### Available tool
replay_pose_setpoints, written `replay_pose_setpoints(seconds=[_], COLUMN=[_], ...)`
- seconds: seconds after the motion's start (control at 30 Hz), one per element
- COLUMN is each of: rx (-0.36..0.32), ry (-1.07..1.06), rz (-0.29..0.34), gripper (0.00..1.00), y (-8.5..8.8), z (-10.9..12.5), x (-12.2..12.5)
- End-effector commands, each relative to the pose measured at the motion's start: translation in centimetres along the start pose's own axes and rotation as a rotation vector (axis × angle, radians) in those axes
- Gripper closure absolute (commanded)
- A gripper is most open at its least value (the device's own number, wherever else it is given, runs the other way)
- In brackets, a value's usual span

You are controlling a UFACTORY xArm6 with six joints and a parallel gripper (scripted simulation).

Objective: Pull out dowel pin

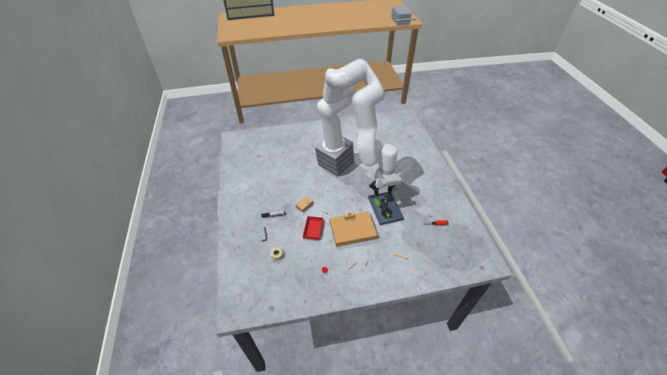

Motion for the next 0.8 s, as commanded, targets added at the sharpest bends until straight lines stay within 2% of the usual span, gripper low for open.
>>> replay_pose_setpoints(seconds=[0.0,0.77], rx=[0.002,0.003], ry=[0.000,0.000], rz=[-0.001,-0.001], gripper=[0.28,0.28], y=[-0.1,-1.9], z=[-0.1,-0.1], x=[-0.1,-0.1])
Point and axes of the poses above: the point where the finger pads meet when closed, its own y axis back along the fingers, its own x axis across the jaws, z = x × y, the point moved 3 cm from there along y, back along the fingers, and after that the axes turned 5 degrees about -y, right-handed, at the moved point
